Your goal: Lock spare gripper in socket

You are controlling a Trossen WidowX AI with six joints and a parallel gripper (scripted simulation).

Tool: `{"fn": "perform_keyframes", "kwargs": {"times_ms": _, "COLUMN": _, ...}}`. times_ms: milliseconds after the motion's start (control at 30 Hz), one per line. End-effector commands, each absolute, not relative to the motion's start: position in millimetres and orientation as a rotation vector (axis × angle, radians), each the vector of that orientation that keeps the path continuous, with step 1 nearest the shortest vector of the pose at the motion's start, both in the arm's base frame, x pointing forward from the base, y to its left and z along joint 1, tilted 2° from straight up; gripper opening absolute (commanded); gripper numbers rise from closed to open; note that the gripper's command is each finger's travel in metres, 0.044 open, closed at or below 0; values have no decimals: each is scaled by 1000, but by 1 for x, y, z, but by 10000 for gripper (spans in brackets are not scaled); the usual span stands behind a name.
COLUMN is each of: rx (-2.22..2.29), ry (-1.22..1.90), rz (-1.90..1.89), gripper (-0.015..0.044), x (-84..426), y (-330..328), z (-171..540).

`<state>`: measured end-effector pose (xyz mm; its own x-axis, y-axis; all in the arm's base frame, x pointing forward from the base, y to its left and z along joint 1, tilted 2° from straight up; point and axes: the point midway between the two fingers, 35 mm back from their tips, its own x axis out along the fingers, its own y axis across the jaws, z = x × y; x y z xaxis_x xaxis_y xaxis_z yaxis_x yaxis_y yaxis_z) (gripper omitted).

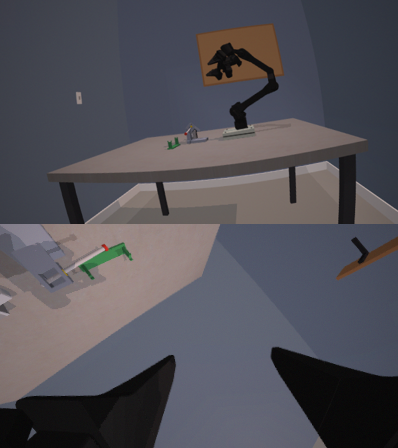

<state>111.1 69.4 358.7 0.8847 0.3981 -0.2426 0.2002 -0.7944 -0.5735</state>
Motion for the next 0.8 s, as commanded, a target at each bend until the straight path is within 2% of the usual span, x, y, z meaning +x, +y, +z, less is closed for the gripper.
{"fn": "perform_keyframes", "kwargs": {"times_ms": 0, "rx": -2484, "ry": -424, "rz": 488, "gripper": 374, "x": 113, "y": 68, "z": 358}}
{"fn": "perform_keyframes", "kwargs": {"times_ms": 100, "rx": -2304, "ry": -311, "rz": 609, "gripper": 300, "x": 134, "y": 56, "z": 354}}
{"fn": "perform_keyframes", "kwargs": {"times_ms": 433, "rx": -1617, "ry": 285, "rz": 979, "gripper": 300, "x": 224, "y": 30, "z": 301}}
{"fn": "perform_keyframes", "kwargs": {"times_ms": 767, "rx": -1148, "ry": 1003, "rz": 1059, "gripper": 300, "x": 286, "y": 40, "z": 214}}
